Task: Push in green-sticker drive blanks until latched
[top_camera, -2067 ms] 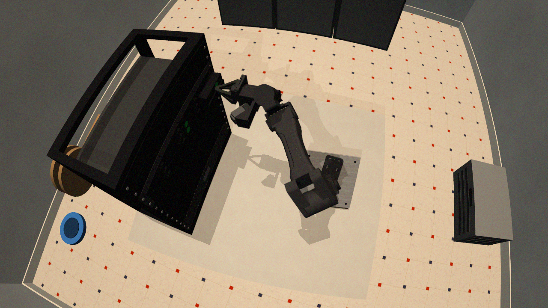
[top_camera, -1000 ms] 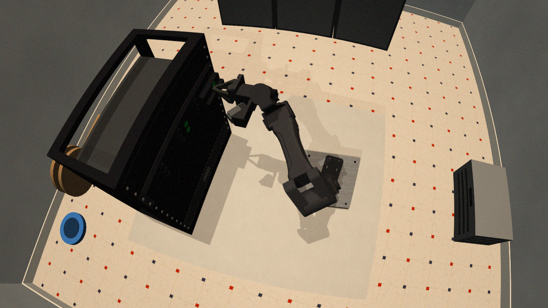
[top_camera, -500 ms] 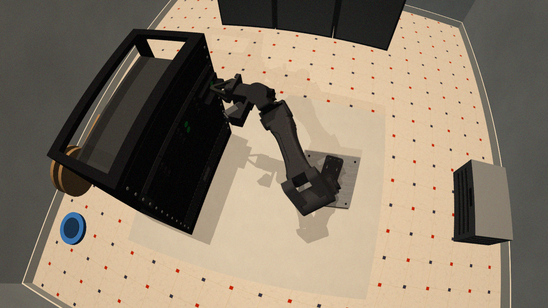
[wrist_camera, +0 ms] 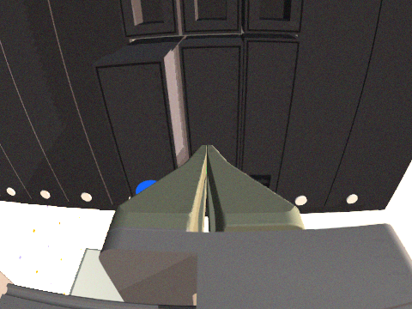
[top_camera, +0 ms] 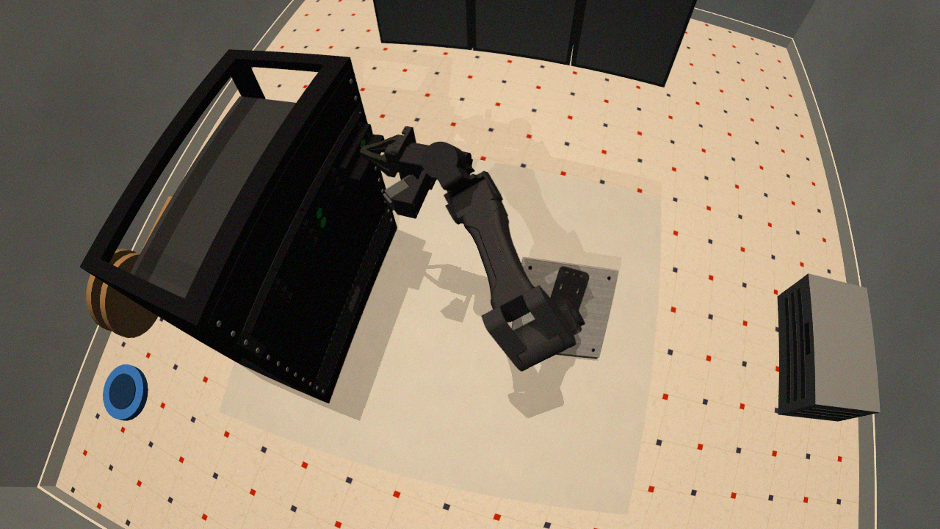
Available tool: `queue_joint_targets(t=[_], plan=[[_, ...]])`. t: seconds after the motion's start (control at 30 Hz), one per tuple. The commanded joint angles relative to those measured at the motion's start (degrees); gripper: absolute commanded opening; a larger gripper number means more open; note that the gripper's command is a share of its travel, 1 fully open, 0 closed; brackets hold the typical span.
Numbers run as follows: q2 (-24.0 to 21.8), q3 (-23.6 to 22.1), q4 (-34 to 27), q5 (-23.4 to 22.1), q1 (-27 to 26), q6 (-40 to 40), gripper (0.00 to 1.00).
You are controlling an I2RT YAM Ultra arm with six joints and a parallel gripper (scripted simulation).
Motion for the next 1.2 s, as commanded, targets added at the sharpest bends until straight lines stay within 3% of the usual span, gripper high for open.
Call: queue_joint_targets(t=[0.0,1.17], plan=[[-0.4,3.5,1.8,2.4,1.3,1.0,0.00],[-0.9,4.6,0.6,2.7,1.6,1.1,0.00]])
